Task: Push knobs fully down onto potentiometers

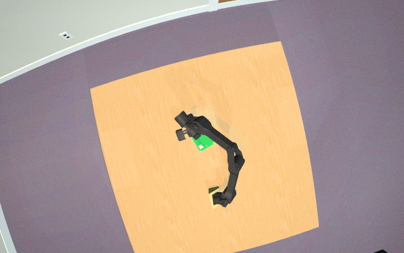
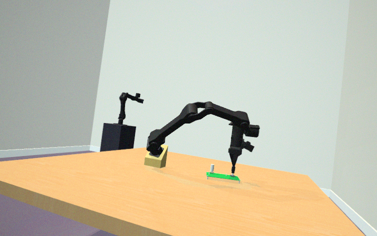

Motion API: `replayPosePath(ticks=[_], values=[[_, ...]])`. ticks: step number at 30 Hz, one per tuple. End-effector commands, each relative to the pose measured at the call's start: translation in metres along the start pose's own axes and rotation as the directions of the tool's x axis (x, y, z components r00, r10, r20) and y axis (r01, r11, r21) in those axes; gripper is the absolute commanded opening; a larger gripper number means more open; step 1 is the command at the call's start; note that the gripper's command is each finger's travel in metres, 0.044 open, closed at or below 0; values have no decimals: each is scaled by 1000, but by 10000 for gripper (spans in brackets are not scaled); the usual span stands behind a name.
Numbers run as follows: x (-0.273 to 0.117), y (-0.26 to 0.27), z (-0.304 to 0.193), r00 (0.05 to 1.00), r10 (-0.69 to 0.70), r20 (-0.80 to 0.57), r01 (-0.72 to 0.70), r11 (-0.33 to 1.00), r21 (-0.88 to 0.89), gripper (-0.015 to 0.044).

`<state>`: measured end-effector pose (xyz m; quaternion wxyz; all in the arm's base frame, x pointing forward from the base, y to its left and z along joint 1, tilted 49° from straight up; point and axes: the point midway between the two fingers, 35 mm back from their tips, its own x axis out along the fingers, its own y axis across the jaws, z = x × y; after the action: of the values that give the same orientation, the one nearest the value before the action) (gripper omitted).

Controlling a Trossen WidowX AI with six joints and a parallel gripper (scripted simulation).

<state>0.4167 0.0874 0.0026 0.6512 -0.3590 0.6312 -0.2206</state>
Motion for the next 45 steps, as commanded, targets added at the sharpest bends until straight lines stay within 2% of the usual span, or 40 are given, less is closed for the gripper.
replayPosePath(ticks=[1, 45], values=[[1, -1, 0, 1000, -2, -1, 2, 1000, -4, 0], [7, -1, 0, 1000, -3, -1, 3, 1000, -4, 0]])
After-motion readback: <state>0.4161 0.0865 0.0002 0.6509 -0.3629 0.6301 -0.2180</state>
